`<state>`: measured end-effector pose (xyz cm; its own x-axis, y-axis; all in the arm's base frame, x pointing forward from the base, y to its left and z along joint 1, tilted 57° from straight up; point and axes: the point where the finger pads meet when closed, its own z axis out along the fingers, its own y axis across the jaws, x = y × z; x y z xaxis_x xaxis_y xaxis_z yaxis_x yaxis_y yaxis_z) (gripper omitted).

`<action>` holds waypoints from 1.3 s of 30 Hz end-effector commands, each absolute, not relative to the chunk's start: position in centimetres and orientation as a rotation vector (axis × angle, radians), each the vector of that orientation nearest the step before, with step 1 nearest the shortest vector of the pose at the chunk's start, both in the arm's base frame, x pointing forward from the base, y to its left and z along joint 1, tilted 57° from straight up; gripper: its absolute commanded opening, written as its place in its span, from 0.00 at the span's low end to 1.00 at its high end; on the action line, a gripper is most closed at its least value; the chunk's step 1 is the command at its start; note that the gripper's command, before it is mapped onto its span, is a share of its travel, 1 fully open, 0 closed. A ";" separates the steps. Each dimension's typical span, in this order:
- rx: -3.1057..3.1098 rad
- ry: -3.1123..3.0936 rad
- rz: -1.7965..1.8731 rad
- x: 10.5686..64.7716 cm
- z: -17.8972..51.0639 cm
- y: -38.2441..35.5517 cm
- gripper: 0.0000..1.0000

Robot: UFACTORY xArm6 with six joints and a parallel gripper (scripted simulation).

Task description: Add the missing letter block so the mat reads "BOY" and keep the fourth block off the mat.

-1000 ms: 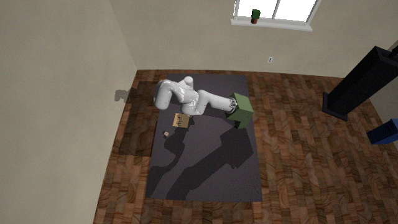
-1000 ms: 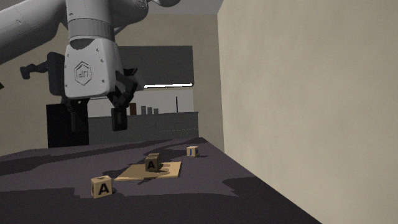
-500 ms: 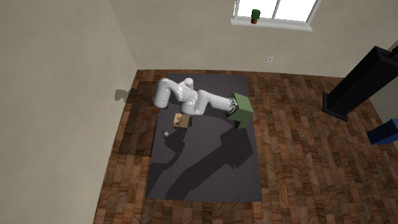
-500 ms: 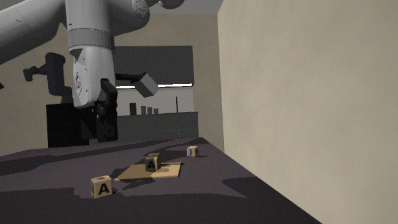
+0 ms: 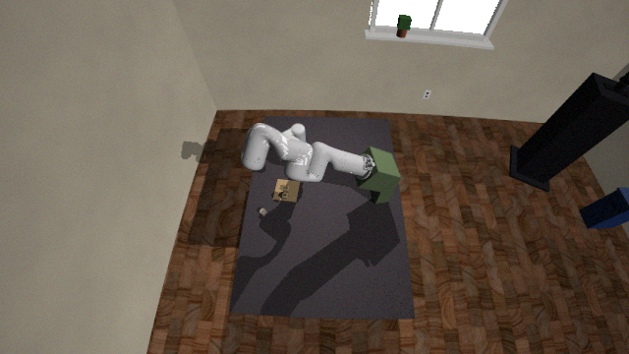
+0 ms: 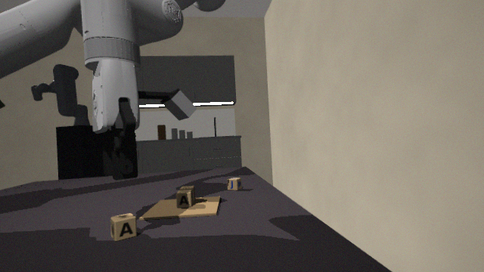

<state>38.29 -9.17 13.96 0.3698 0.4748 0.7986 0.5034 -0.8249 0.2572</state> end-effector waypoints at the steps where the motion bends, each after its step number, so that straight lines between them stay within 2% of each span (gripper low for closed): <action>1: -2.576 -0.919 -1.486 38.3 14.0 -9.2 0.69; 39: -2.576 -0.919 -1.485 38.6 13.8 -9.1 0.69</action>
